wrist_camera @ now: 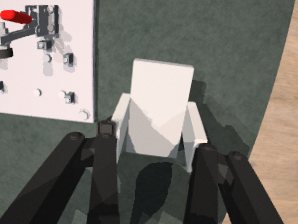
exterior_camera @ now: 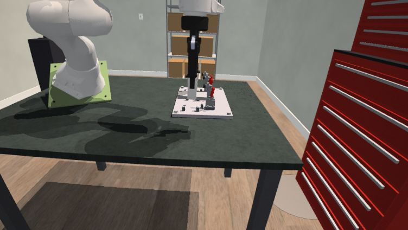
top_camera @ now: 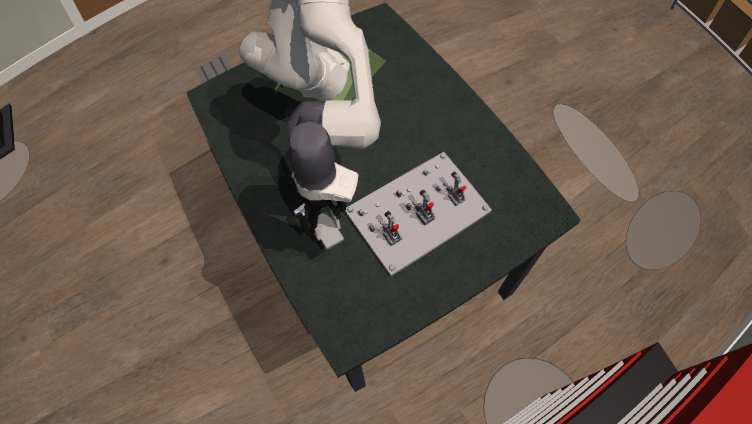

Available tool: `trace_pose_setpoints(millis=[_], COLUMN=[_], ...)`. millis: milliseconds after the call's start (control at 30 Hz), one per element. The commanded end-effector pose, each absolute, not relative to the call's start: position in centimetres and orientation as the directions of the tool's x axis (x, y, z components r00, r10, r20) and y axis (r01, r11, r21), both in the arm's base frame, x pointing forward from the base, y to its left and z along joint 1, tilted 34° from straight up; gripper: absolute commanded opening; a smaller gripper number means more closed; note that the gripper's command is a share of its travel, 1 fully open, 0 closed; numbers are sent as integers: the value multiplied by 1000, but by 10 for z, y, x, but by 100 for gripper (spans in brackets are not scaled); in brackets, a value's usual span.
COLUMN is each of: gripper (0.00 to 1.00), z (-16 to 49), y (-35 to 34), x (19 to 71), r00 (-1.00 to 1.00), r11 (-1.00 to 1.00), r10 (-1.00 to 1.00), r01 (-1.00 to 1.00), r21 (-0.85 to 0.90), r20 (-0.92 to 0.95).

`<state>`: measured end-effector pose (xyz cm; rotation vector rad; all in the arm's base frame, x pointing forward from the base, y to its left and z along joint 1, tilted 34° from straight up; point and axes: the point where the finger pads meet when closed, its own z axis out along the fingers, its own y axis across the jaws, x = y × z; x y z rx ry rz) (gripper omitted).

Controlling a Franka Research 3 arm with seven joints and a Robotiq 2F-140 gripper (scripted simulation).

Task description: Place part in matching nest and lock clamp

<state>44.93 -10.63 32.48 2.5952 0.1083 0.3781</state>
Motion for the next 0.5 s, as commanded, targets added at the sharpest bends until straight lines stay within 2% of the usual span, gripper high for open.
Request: trace_pose_setpoints(millis=[0,467], gripper=[0,0], z=[326,321], y=[-108,-111], x=[450,447], r00=[956,956], r11=[-859,-859], r10=[177,177], r01=[34,34], r21=[512,512], r20=[233,233])
